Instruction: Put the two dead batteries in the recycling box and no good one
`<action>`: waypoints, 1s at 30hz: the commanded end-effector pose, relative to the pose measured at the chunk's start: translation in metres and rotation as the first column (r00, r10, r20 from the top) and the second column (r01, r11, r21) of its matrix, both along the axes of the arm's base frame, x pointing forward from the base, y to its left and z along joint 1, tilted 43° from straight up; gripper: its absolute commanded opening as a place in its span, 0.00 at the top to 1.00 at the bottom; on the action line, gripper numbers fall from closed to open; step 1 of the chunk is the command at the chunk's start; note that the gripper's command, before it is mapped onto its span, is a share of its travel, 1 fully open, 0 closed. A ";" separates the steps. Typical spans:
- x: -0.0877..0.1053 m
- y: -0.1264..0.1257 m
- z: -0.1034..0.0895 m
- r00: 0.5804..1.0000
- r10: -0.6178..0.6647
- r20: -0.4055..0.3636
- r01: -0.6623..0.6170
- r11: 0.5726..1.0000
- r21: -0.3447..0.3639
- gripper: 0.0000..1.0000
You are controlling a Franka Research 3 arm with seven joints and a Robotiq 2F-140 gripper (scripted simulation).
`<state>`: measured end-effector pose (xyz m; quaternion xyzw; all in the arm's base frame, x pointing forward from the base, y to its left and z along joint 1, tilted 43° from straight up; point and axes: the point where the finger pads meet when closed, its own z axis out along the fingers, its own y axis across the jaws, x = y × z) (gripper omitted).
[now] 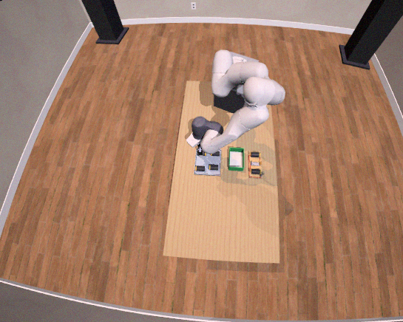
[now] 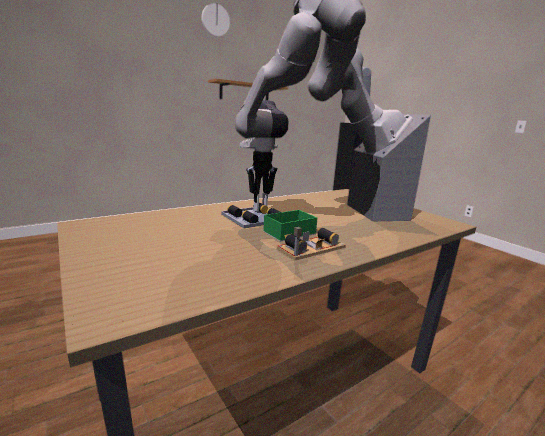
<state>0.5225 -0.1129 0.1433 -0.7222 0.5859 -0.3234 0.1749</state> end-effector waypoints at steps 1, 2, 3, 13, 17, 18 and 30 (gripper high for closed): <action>0.001 0.001 0.000 1.000 0.009 0.001 -0.009 1.000 -0.004 0.84; 0.001 0.001 0.000 1.000 0.009 0.001 -0.009 1.000 -0.004 0.84; 0.001 0.001 0.000 1.000 0.009 0.001 -0.009 1.000 -0.004 0.84; 0.001 0.001 0.000 1.000 0.009 0.001 -0.009 1.000 -0.004 0.84; 0.001 0.001 0.000 1.000 0.009 0.001 -0.009 1.000 -0.004 0.84; 0.001 0.001 0.000 1.000 0.009 0.001 -0.009 1.000 -0.004 0.84; -0.004 0.002 0.005 1.000 0.009 0.001 -0.009 1.000 -0.004 0.84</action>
